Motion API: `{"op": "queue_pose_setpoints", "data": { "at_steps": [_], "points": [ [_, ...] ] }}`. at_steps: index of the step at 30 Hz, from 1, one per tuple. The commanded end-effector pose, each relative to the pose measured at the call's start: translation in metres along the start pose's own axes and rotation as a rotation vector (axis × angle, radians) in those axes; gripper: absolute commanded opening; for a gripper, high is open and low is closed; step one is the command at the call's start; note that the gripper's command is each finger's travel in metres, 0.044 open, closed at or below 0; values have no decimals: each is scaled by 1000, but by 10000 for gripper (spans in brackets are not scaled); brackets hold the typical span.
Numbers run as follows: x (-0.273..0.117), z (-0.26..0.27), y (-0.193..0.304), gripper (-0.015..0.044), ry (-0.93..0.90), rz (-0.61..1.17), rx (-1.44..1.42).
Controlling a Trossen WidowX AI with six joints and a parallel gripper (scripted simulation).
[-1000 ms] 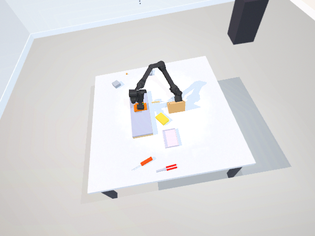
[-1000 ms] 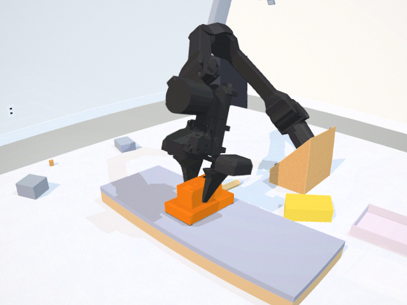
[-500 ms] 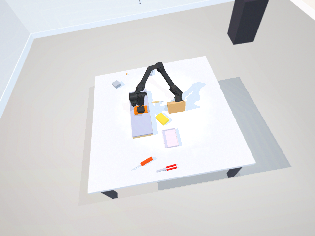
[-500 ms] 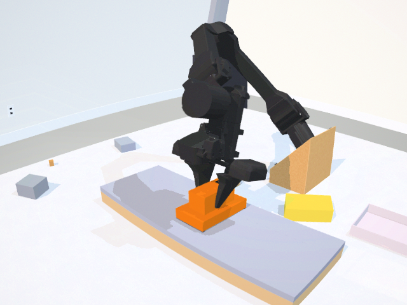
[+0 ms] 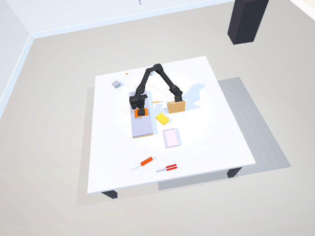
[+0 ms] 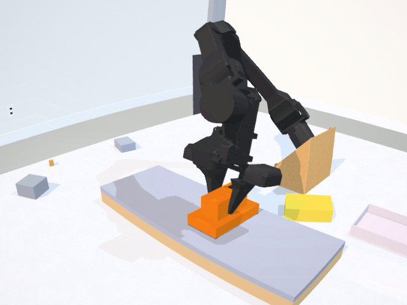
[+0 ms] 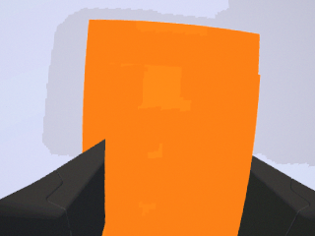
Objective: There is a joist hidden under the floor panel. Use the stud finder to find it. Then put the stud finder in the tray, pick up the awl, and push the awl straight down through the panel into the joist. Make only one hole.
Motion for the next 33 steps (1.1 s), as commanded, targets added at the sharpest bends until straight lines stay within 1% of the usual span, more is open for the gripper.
{"op": "queue_pose_setpoints", "data": {
  "at_steps": [1,33],
  "points": [
    [0,10,-1,0,-2,0,-1],
    [-1,78,-2,0,-6,-1,1]
  ]
}}
Point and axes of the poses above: the point midway between the two fingers, 35 mm back from their tips, its own x axis out along the fingers, its own z axis across the jaws, y = z × x, the point moved 7 cm from there along -x, back along the fingers, and after that the axes turned 1 degree about -x, right-handed, at the moved point
